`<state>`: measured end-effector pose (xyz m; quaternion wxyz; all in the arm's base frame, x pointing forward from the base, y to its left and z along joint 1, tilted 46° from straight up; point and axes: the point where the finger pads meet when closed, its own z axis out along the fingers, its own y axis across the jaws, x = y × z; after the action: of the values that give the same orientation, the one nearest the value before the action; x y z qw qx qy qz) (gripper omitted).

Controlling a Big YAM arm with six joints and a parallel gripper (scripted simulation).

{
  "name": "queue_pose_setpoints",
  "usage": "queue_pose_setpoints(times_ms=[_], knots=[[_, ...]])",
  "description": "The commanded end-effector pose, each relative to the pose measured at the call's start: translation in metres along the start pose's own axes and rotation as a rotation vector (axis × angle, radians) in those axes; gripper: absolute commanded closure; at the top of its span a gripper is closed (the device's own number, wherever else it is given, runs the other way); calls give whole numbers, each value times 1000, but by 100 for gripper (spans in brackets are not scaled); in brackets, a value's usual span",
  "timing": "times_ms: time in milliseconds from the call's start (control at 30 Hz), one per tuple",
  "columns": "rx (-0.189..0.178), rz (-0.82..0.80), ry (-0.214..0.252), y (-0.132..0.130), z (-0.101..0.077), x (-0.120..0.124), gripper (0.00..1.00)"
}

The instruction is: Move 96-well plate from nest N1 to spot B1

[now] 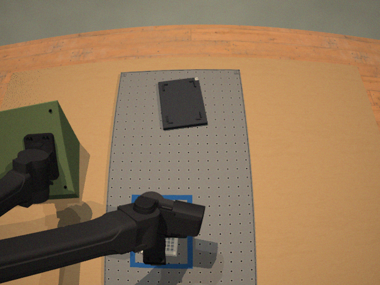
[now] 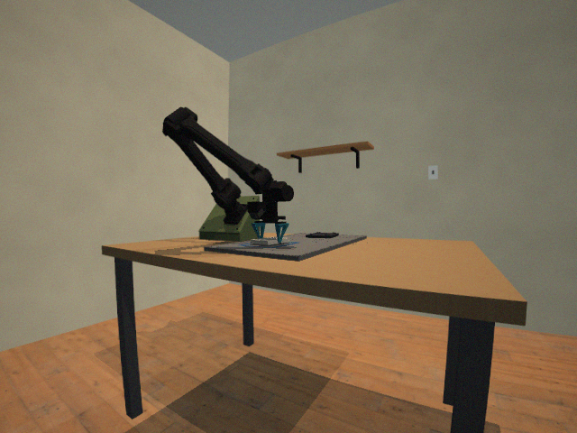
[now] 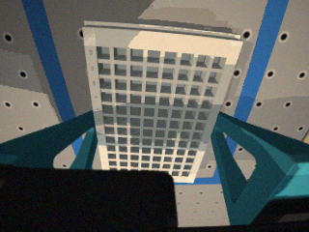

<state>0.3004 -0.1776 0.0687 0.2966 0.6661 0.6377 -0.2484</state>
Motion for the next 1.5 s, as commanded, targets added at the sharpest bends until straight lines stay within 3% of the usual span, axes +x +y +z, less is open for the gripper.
queue_pose_setpoints(times_ms=[0, 433, 700, 733, 1400, 1467], knots=[[-14, 16, -4, 8, 1, -5, 100], [-7, 9, -3, 3, 4, -3, 100], [-21, 15, -5, 9, -1, -5, 100], [-21, 15, -5, 9, -1, -5, 0], [-21, 15, -5, 9, -1, -5, 0], [-45, 28, -8, 18, -16, -9, 0]])
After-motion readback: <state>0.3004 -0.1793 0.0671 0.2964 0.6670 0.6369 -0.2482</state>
